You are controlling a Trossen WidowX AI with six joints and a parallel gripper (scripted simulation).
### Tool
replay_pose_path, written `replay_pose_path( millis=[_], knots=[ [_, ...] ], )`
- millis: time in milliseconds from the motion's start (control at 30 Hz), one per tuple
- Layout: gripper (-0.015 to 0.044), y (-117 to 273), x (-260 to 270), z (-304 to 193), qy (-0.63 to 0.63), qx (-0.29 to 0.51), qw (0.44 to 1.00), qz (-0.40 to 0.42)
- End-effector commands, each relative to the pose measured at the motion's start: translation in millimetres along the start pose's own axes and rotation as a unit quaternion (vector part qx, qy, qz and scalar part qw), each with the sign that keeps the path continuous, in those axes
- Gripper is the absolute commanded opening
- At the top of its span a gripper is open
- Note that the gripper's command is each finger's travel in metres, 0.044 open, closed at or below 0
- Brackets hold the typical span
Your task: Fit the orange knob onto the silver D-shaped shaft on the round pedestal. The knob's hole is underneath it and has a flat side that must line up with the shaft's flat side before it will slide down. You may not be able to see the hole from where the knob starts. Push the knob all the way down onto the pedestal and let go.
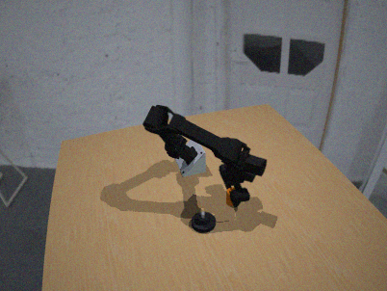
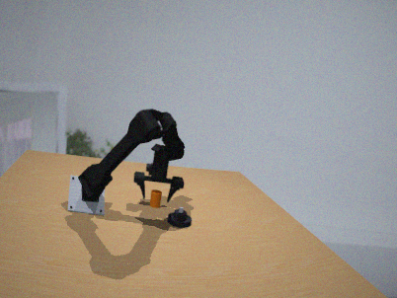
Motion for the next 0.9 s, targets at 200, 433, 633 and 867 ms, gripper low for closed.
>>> replay_pose_path(
  millis=[200,433,633,867],
  knots=[
    [0.0440,-13.5,1.3,-2.1,0.002,0.003,1.000,0.000],
    [0.0256,-13.5,1.3,-2.1,0.002,0.003,1.000,0.000],
    [0.0157,-13.5,1.3,-2.1,0.002,0.003,1.000,0.000],
    [0.0013,-5.6,0.2,9.4,-0.026,-0.020,0.999,0.001]
  ],
)
Point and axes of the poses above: the point midway between the two fingers, 35 mm back from their tips, its own y axis back along the fingers, its own x axis across the jaws, z = x × y, the point moved 1 cm from there along y, back along the fingers, and after that the axes turned 13 degrees about -y, right-handed, at the moved point
